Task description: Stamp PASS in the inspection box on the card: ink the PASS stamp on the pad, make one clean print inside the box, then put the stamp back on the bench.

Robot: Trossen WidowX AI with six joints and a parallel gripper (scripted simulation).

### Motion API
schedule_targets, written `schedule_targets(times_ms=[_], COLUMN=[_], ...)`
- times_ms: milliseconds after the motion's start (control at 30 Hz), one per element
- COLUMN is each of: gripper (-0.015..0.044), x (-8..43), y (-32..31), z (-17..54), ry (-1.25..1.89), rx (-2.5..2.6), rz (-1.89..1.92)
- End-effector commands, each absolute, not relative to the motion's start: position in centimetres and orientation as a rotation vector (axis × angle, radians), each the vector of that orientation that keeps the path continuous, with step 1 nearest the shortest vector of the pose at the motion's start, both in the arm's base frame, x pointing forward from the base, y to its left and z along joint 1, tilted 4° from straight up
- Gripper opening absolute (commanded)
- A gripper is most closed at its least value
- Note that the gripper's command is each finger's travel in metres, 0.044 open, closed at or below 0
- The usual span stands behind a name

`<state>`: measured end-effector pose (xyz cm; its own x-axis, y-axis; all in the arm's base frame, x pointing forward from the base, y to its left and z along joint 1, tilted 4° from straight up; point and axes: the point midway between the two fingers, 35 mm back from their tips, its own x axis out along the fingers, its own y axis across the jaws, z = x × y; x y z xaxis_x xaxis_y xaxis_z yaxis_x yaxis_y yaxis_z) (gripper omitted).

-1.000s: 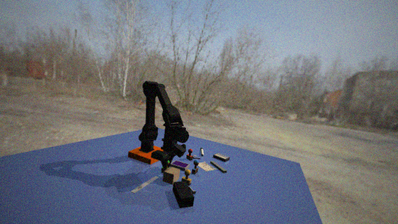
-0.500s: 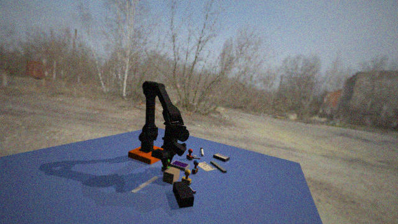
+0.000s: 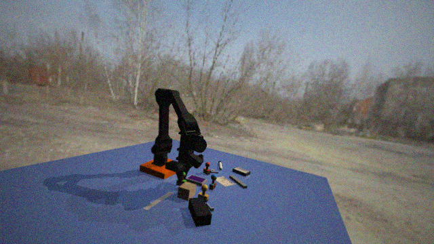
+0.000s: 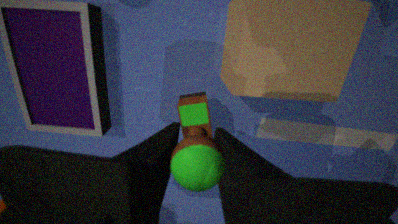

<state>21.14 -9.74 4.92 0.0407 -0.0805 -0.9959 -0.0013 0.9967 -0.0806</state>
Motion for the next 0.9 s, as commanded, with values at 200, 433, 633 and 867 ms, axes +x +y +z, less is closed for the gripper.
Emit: schedule_targets(times_ms=[200,433,633,867], gripper=[0.0,0.0,0.0,0.0], x=[21.2,21.2,21.2,21.2], y=[-9.7,-9.7,-9.7,-9.6], z=[5.5,5.9,6.1,6.5], ry=[1.524,1.524,1.524,1.524], rx=[-0.062,-0.062,-0.062,-0.061], rz=[-0.062,-0.062,-0.061,-0.061])
